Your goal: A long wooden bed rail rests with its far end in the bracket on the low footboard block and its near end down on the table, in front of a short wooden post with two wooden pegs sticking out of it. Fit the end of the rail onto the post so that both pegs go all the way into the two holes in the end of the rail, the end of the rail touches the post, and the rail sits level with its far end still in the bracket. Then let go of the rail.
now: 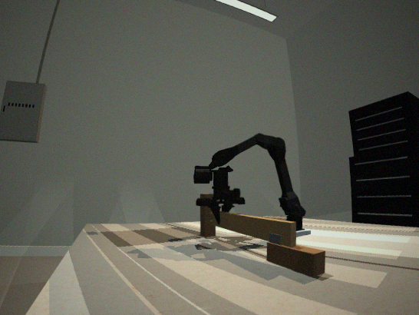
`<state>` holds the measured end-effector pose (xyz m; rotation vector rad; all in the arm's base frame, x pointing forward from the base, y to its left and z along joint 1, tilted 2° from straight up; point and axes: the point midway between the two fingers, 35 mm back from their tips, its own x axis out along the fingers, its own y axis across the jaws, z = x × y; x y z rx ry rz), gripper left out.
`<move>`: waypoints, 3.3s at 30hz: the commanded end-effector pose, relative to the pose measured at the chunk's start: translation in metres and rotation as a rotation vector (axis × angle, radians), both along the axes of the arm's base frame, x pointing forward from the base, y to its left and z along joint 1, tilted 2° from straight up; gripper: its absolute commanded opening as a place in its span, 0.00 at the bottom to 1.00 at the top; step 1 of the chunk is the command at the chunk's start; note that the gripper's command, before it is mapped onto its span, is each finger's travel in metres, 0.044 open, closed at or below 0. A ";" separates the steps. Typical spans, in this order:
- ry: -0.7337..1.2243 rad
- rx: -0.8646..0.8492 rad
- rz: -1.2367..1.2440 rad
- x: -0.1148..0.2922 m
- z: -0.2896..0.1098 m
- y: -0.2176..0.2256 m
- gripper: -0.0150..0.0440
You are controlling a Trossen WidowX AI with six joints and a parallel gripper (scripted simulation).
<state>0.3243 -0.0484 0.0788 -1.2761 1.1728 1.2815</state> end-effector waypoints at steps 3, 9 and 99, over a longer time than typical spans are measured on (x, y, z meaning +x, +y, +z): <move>-0.006 -0.001 0.003 0.002 0.001 -0.003 0.25; -0.006 -0.002 0.003 0.002 0.002 -0.004 0.25; -0.006 -0.004 0.003 0.006 0.003 -0.032 0.25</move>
